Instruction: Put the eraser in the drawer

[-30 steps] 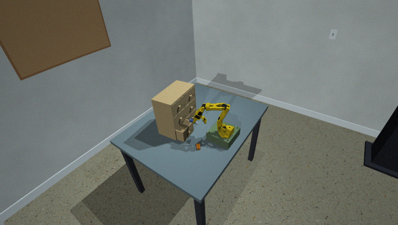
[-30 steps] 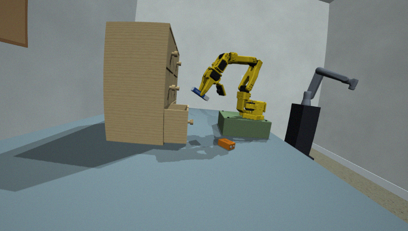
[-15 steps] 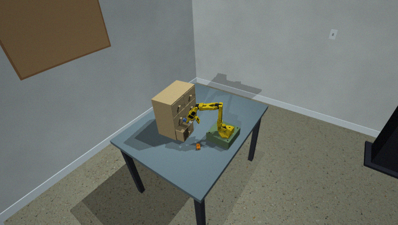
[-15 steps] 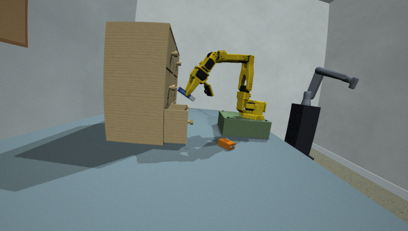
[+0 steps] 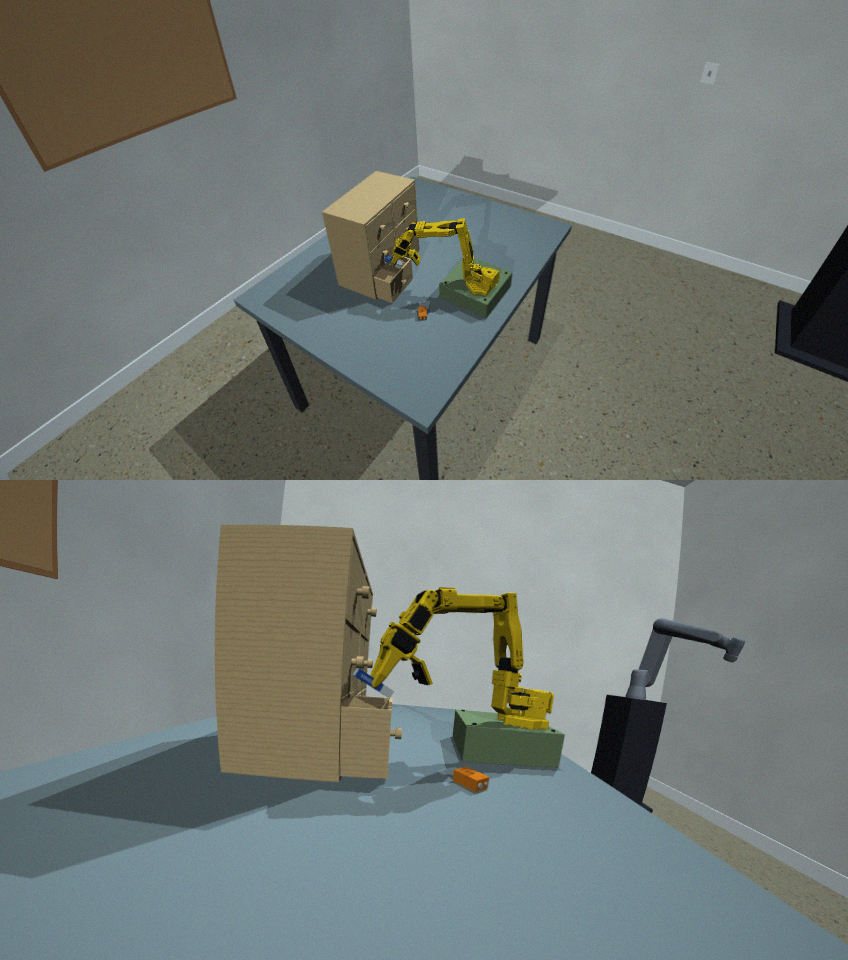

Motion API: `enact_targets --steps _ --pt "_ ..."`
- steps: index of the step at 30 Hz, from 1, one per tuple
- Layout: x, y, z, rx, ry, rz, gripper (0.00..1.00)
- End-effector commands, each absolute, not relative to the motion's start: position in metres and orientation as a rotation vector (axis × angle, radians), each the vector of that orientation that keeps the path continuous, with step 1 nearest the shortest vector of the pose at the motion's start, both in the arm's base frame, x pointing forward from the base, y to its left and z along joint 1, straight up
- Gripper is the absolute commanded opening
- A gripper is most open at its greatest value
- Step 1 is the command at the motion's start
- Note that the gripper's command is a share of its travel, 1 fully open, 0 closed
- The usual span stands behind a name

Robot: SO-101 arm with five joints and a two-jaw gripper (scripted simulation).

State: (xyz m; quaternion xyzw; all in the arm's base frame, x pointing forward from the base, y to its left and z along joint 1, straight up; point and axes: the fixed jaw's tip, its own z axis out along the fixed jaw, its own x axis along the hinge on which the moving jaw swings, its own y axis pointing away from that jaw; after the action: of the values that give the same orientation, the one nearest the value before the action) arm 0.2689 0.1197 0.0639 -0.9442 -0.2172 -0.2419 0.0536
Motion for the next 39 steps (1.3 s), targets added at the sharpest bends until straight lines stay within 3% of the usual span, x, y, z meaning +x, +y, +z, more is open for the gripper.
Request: enact_targets --steps 1,39 --pt "0.2696 0.1222 0.0653 -2.862 -0.671 -0.739 0.00" --pt "0.2745 0.1262 0.0722 -2.848 -0.675 -0.767 0.00"
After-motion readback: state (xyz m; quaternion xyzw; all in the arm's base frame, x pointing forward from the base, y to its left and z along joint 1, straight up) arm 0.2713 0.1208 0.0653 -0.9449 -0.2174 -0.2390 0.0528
